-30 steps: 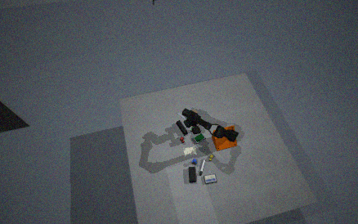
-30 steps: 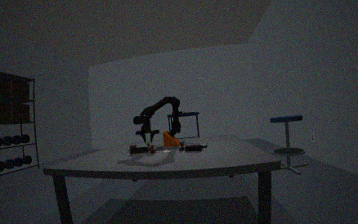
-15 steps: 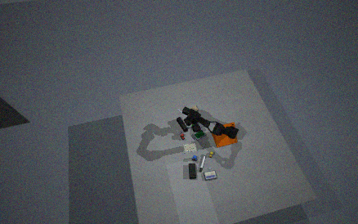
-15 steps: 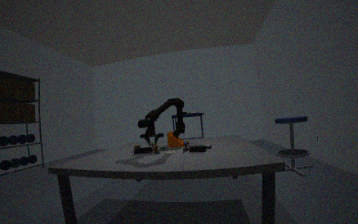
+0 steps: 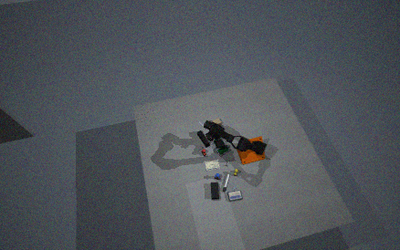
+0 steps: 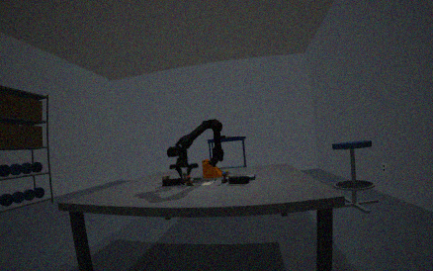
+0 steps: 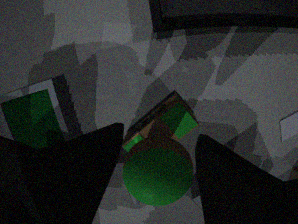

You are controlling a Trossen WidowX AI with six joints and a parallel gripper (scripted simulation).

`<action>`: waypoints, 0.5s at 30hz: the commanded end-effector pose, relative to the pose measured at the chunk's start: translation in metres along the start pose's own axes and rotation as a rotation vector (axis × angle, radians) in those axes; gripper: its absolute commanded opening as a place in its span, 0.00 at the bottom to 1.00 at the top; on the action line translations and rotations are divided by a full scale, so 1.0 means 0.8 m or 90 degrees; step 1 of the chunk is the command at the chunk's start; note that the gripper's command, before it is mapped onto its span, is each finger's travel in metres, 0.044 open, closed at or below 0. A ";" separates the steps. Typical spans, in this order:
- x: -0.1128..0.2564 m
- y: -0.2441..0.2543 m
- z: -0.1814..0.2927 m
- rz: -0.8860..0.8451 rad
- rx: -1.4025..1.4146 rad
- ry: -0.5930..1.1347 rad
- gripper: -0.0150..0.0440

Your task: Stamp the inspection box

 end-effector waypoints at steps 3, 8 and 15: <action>0.001 0.000 -0.001 0.001 0.001 0.000 0.53; 0.001 0.000 -0.001 0.001 0.001 0.000 0.47; 0.001 0.000 -0.001 0.001 0.001 0.000 0.39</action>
Point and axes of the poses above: the point midway between the two fingers, 35 mm back from their tips, its own x axis back along the fingers, its own y axis across the jaws, z = x × y, the point moved 3 cm from there along x, back along the fingers, and after that the axes turned 4 degrees about x, right-handed, at the moved point
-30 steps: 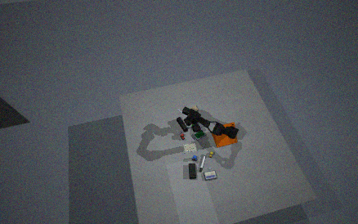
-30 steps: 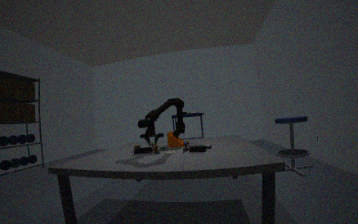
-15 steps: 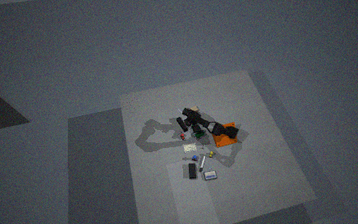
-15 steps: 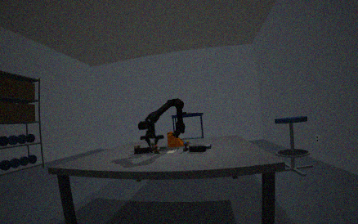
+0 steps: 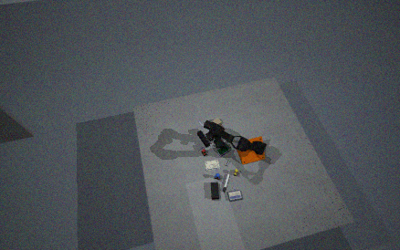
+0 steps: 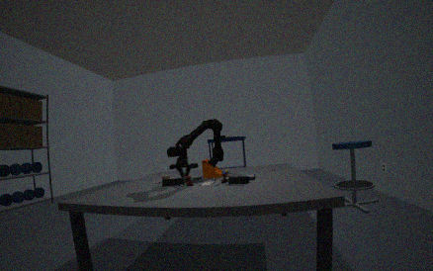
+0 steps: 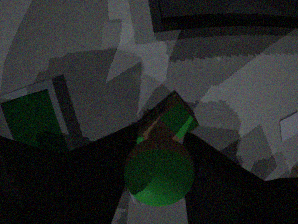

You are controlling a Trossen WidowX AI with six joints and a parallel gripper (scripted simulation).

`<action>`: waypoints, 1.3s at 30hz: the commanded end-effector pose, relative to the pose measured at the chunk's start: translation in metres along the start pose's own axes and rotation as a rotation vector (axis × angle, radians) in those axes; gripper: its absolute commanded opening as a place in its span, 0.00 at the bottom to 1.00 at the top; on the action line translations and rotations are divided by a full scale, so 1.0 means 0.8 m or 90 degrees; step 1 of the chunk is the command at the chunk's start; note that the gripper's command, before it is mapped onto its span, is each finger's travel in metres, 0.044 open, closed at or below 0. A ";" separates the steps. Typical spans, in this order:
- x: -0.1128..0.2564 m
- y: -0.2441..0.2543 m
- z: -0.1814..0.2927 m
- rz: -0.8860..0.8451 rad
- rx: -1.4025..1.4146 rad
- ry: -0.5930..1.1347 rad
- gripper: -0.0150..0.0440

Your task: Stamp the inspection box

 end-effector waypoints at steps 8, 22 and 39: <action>0.004 0.000 -0.001 0.001 0.001 0.000 0.25; 0.013 -0.001 -0.001 0.002 0.000 0.000 0.25; 0.023 -0.001 -0.002 0.003 0.000 0.001 0.25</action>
Point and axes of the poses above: the point midway between the two fingers, 35 mm back from their tips, its own x axis back along the fingers, its own y axis across the jaws, z = x × y, the point moved 3 cm from there along x, back along the fingers, and after that the axes turned 4 degrees about x, right-handed, at the moved point
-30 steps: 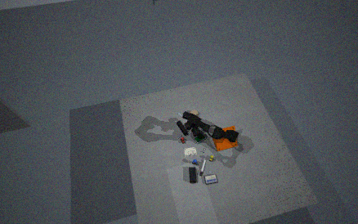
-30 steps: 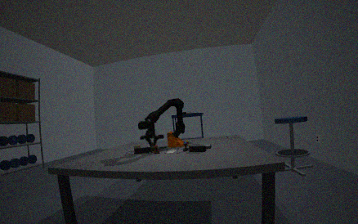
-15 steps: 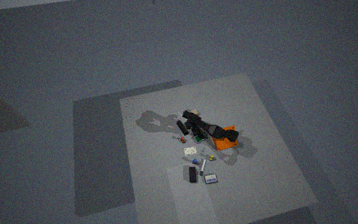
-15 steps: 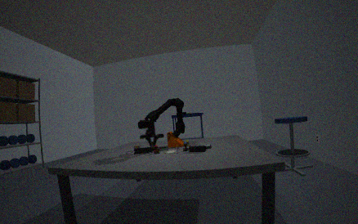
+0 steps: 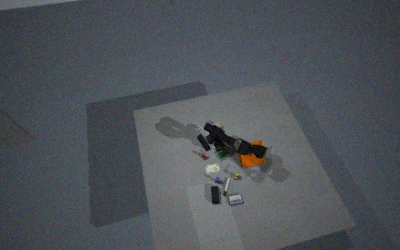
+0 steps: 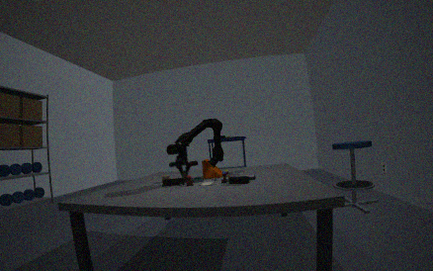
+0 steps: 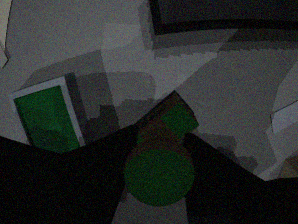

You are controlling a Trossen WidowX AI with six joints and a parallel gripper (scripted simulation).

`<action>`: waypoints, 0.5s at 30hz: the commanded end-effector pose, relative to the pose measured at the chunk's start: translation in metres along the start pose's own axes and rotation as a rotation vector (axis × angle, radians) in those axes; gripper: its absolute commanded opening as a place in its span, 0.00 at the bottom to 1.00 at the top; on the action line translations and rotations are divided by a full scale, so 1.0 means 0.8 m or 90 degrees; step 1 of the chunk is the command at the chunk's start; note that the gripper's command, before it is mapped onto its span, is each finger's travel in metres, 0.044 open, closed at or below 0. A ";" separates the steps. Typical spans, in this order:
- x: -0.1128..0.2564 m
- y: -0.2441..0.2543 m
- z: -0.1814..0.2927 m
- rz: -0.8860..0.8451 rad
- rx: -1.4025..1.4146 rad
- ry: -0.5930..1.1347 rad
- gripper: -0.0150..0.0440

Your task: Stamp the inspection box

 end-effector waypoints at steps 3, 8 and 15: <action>0.005 -0.001 -0.001 0.004 0.003 0.001 0.25; 0.008 -0.001 -0.001 0.004 0.003 0.001 0.25; 0.012 -0.001 -0.001 0.005 0.003 0.001 0.25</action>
Point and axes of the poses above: the point midway between the two fingers, 35 mm back from their tips, its own x axis back along the fingers, its own y axis across the jaws, z = x × y, the point moved 3 cm from there along x, back along the fingers, and after that the axes turned 4 degrees about x, right-handed, at the moved point
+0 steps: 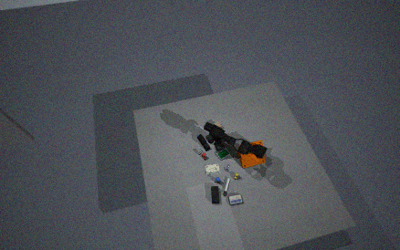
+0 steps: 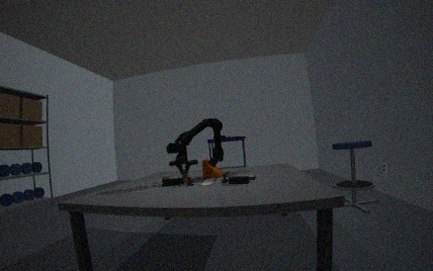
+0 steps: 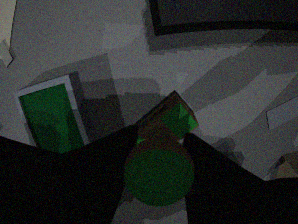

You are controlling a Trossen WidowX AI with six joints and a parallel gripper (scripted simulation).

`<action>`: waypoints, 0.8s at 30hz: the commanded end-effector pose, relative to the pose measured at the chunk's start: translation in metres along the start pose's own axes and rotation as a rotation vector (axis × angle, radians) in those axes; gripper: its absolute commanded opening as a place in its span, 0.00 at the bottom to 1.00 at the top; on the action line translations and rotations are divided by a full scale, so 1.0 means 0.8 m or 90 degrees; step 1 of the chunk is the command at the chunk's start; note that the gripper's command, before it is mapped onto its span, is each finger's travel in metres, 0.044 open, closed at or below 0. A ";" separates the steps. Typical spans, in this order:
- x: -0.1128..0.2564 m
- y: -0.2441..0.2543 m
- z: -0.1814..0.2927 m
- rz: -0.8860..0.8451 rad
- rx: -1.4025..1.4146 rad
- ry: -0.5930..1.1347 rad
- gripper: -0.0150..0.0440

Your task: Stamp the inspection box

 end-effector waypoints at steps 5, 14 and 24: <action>0.006 -0.001 -0.001 0.004 0.003 0.001 0.25; 0.012 -0.001 -0.001 0.004 0.003 0.001 0.25; 0.018 -0.001 -0.001 0.005 0.003 0.001 0.25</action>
Point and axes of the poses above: the point midway between the two fingers, 35 mm back from their tips, its own x axis back along the fingers, its own y axis across the jaws, z = x × y, the point moved 3 cm from there along x, back along the fingers, and after that the axes turned 4 degrees about x, right-handed, at the moved point
